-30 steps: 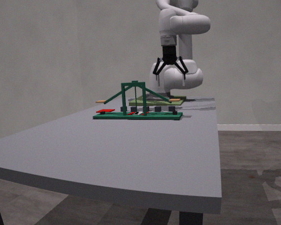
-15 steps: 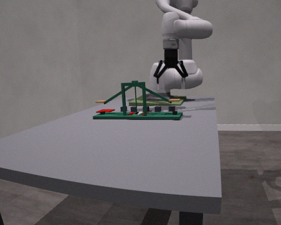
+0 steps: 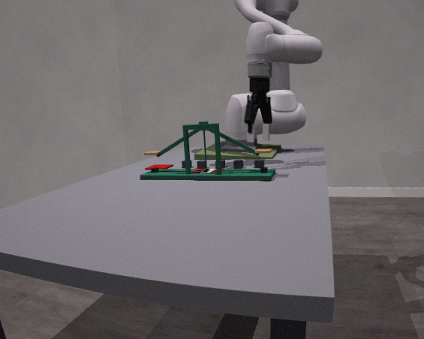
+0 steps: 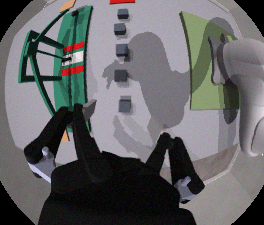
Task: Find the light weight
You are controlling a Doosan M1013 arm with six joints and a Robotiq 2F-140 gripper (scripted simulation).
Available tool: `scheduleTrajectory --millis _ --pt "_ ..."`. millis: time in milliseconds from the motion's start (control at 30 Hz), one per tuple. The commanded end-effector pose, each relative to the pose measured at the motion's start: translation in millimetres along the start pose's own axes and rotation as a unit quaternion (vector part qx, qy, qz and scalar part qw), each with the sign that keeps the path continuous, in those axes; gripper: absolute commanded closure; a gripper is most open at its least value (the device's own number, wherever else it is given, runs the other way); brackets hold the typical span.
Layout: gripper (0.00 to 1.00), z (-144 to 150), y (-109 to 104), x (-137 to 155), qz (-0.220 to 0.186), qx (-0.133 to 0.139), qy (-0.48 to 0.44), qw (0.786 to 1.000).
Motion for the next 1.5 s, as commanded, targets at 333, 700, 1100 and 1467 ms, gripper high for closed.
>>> scheduleTrajectory --millis 333,700,1100,1467 --pt "0.65 -5.4 0.4 -3.6 -0.023 0.026 -0.128 0.991" --pt "0.65 -5.4 0.4 -3.6 -0.023 0.026 -0.128 0.991" --pt "0.65 -5.4 0.6 -3.6 -0.023 0.026 -0.128 0.991" --pt "0.65 -5.2 5.3 -3.5 -0.023 0.027 -0.128 0.991"
Point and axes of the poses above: the point where the finger pads meet when closed, its own y axis out along the fingers, its own z axis across the jaws, x = y × z, the point moved 9 cm from there along -y, back along the fingers, and after that the axes turned 9 degrees about y, right-handed, at the moved point
